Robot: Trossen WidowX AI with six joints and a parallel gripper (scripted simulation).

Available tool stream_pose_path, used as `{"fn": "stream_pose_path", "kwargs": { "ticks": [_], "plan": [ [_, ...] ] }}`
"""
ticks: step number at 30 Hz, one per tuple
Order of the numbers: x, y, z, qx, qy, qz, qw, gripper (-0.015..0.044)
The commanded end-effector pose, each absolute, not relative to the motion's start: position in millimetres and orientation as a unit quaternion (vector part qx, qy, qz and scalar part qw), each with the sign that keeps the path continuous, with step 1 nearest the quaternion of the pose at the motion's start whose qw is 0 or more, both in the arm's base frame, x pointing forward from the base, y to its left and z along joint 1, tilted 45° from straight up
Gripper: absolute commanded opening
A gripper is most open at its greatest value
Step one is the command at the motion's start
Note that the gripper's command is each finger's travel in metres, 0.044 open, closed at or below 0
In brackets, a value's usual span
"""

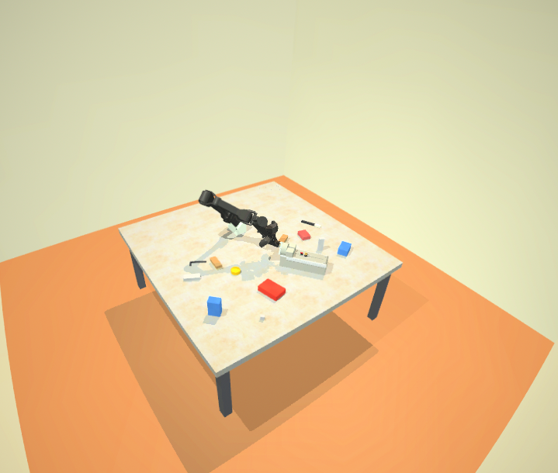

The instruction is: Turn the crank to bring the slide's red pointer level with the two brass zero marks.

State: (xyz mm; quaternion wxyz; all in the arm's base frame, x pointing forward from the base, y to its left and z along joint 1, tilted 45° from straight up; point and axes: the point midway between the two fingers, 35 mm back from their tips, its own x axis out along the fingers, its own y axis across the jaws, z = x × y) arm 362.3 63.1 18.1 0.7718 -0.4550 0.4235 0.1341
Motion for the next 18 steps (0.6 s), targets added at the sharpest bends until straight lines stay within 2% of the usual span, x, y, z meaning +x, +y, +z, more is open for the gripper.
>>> {"fn": "stream_pose_path", "kwargs": {
  "ticks": [1,18],
  "plan": [
    [358.2,63.1,9.7,-0.454,0.431,0.141,0.767,0.0000],
    [357.7,62.2,7.2,-0.454,0.431,0.141,0.767,0.0000]
  ]
}}
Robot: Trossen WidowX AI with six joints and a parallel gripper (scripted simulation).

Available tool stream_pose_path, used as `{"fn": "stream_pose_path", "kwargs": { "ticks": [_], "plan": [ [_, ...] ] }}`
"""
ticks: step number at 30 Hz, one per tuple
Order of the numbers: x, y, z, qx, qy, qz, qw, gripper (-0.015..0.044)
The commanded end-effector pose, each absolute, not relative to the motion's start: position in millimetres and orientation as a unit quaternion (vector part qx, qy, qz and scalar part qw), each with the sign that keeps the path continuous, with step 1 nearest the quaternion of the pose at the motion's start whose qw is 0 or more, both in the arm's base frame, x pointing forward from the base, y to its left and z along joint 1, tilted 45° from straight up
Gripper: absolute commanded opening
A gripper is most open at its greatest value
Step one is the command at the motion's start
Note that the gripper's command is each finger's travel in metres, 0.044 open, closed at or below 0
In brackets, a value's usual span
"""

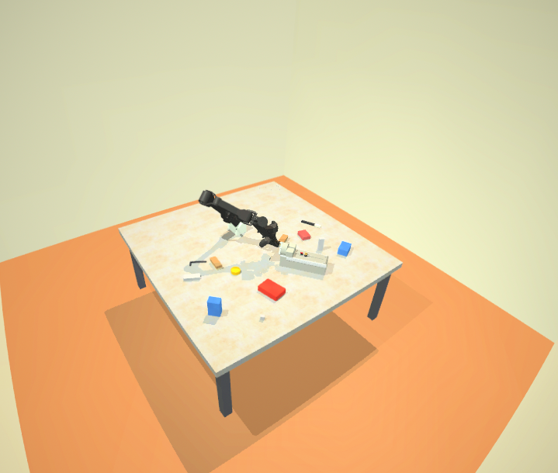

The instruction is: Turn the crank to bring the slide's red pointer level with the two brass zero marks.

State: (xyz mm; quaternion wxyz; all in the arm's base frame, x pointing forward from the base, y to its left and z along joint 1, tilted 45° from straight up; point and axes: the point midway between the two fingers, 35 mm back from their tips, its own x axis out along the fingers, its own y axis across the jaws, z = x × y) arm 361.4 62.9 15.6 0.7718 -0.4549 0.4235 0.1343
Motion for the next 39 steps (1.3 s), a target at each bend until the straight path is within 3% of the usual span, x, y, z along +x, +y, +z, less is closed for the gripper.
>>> {"fn": "stream_pose_path", "kwargs": {
  "ticks": [1,39],
  "plan": [
    [358,62,7,-0.454,0.431,0.141,0.767,0.0000],
    [357,51,-8,-0.454,0.431,0.141,0.767,0.0000]
  ]
}}
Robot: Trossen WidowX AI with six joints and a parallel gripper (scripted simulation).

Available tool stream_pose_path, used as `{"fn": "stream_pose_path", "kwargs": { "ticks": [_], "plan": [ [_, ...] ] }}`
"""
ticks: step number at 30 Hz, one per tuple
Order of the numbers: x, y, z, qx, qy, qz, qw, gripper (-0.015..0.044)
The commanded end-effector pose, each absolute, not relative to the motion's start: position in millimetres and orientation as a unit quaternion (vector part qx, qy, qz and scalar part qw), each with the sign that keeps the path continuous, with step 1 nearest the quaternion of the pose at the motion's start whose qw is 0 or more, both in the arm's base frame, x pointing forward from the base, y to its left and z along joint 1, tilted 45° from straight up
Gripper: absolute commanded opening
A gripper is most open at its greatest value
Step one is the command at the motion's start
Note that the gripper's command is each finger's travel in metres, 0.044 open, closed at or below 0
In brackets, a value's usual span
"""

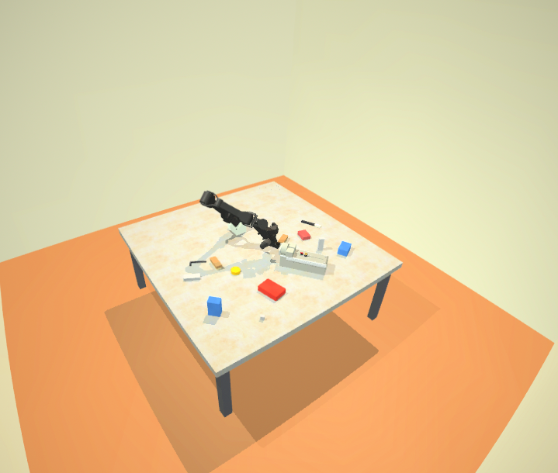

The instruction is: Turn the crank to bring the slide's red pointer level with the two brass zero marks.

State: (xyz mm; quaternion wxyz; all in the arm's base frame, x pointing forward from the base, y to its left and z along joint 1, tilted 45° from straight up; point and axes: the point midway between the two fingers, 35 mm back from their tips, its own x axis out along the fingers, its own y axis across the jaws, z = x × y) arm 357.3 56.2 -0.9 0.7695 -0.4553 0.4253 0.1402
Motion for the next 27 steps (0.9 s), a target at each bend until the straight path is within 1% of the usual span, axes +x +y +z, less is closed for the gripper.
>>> {"fn": "stream_pose_path", "kwargs": {
  "ticks": [1,27],
  "plan": [
    [357,50,-9,-0.454,0.431,0.141,0.767,0.0000],
    [367,26,-16,-0.455,0.431,0.141,0.766,0.0000]
  ]
}}
